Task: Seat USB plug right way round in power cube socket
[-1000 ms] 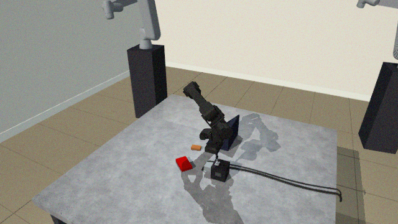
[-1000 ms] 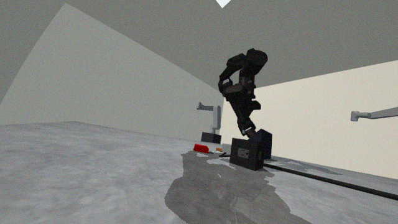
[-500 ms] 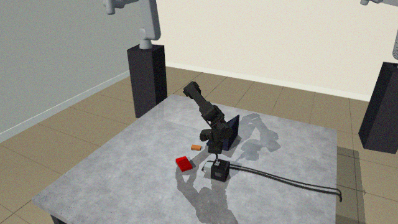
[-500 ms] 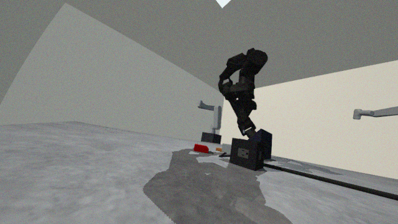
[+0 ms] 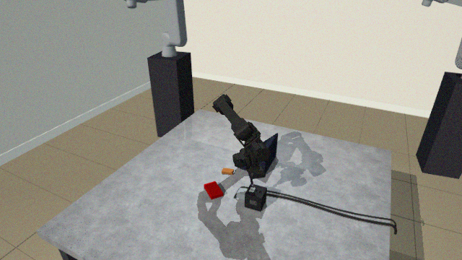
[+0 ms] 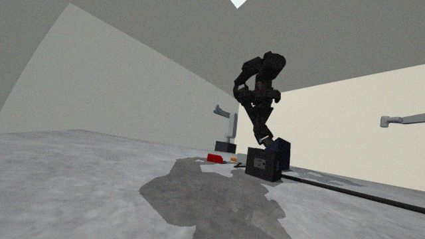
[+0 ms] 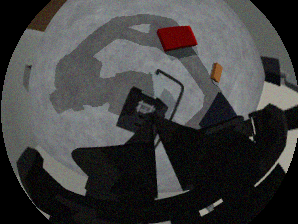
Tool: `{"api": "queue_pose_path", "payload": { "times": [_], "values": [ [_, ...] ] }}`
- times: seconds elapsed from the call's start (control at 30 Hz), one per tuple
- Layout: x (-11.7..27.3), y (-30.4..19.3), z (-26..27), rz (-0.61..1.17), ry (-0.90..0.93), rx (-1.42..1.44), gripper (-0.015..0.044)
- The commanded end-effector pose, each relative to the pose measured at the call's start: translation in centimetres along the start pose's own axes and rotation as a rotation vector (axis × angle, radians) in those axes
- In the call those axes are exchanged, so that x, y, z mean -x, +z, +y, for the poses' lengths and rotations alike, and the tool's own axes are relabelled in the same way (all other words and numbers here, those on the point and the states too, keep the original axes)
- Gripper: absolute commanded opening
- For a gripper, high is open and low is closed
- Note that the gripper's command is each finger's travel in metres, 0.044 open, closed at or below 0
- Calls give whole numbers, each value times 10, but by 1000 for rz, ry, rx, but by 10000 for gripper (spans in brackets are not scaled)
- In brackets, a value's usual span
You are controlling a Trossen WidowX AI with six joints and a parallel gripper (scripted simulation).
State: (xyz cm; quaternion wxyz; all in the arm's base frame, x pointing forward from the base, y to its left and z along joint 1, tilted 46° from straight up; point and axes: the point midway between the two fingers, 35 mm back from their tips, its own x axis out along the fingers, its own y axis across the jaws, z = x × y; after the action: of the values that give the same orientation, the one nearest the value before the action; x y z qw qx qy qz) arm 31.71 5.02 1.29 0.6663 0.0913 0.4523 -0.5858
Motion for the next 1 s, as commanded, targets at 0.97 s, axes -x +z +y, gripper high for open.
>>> {"api": "queue_pose_path", "payload": {
  "times": [0.97],
  "values": [
    [0, 0, 0, 0, 2, 869, 0]
  ]
}}
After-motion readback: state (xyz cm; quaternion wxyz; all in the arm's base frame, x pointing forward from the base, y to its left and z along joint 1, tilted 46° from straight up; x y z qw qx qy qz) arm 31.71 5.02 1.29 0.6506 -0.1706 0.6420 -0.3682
